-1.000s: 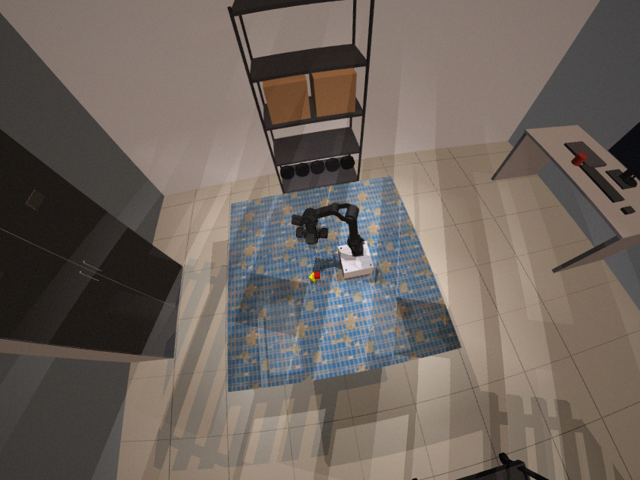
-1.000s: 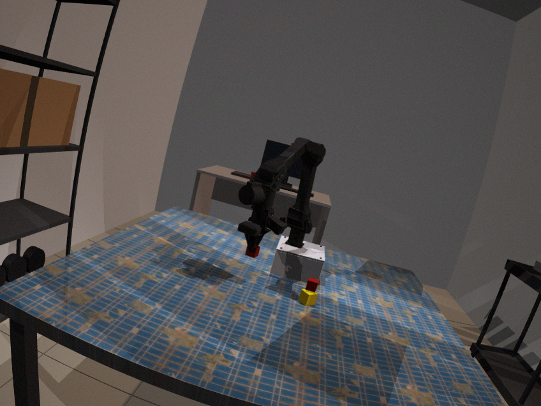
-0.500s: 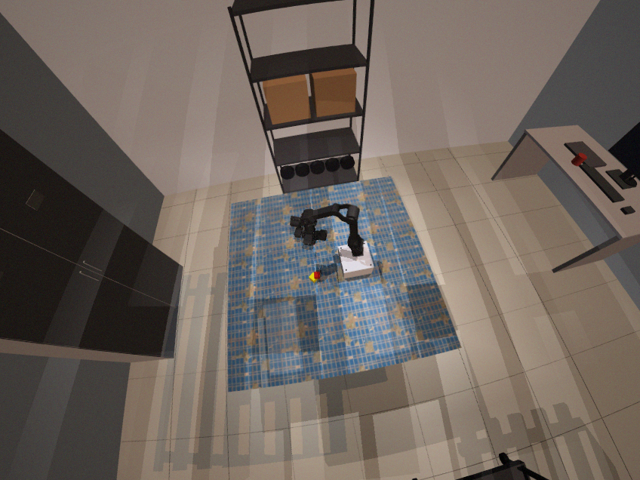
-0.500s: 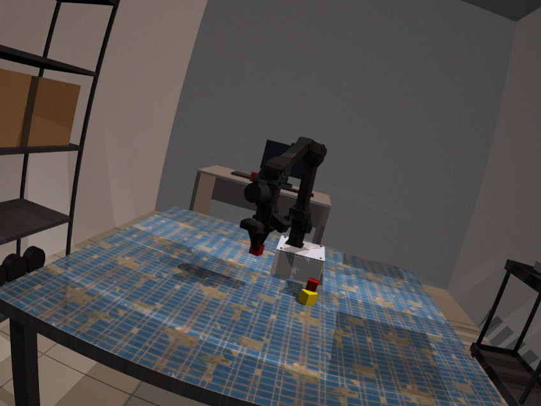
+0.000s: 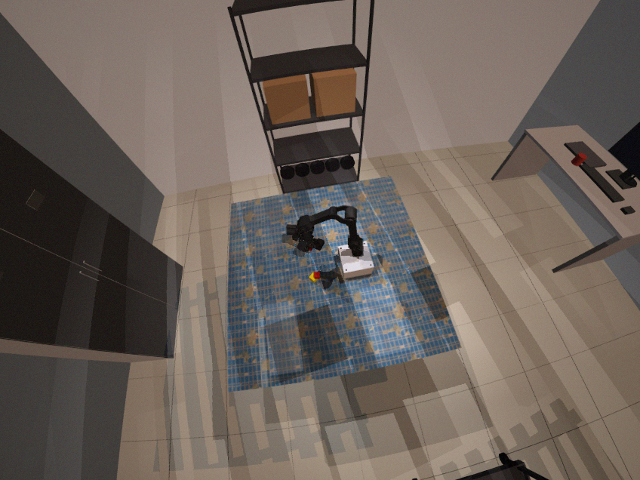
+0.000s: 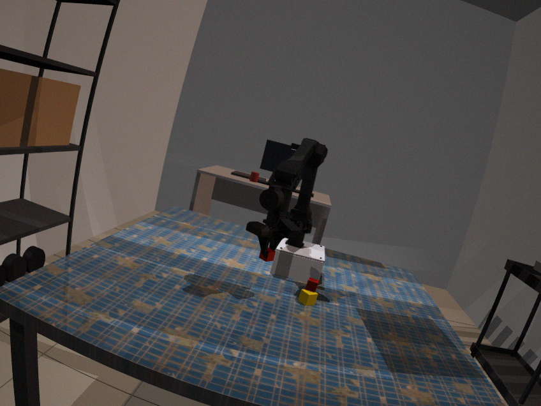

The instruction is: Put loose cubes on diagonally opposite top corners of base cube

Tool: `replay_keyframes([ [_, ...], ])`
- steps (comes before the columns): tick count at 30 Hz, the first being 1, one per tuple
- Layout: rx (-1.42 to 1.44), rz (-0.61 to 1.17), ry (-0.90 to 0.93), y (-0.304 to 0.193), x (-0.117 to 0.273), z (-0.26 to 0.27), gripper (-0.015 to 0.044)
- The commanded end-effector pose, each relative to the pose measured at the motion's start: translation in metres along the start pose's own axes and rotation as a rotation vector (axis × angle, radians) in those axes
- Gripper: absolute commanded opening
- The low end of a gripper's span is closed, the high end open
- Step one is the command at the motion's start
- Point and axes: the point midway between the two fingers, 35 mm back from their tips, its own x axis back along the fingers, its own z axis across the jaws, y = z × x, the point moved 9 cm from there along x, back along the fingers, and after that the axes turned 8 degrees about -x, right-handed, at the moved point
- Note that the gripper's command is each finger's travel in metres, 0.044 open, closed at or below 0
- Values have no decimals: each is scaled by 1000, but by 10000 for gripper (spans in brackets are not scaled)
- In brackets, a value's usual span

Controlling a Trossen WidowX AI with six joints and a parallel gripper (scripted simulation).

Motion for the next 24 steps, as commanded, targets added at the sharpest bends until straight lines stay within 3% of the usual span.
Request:
replay_keyframes([
  [1, -89, -1, -8, 14, 2, 3, 105],
  [24, -530, -9, 0, 78, 1, 36, 105],
])
